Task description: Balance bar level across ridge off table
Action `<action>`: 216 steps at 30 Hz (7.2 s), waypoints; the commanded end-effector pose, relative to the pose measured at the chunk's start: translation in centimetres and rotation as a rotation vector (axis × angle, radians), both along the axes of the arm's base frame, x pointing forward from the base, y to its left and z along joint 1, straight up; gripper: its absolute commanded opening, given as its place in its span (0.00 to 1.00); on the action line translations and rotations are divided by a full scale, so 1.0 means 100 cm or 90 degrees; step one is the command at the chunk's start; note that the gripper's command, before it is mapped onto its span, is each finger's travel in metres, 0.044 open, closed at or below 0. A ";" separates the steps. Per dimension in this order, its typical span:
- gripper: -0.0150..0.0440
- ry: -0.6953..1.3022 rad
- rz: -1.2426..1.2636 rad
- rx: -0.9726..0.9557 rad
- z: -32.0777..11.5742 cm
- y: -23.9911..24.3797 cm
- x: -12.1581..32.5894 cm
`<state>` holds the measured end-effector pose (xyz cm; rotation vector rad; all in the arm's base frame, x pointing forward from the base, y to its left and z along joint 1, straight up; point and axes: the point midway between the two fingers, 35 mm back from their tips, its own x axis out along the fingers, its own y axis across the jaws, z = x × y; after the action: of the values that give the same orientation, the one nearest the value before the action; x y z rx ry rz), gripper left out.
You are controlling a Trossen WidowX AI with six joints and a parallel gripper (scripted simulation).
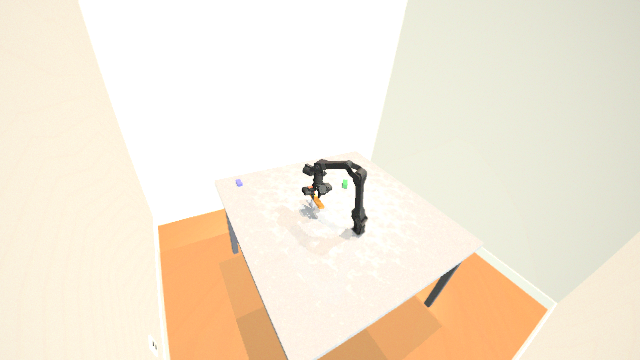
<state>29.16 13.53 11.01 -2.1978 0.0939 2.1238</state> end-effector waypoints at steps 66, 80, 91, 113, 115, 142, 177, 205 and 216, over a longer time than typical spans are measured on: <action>0.25 0.003 0.002 0.000 0.001 0.000 -0.001; 0.25 0.003 0.002 0.000 0.001 0.000 -0.001; 0.25 0.003 0.002 0.000 0.002 0.000 -0.001; 0.25 0.003 0.002 0.000 0.002 0.000 -0.001; 0.25 0.003 0.002 0.000 0.002 0.000 -0.001; 0.25 0.002 0.001 0.000 0.002 0.000 -0.001; 0.54 0.002 0.001 0.000 0.002 0.000 -0.001; 0.55 0.002 0.001 0.000 0.002 0.000 -0.001; 0.57 0.002 0.001 0.000 0.002 0.000 -0.001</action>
<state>29.10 13.54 11.24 -2.1961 0.0937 2.1272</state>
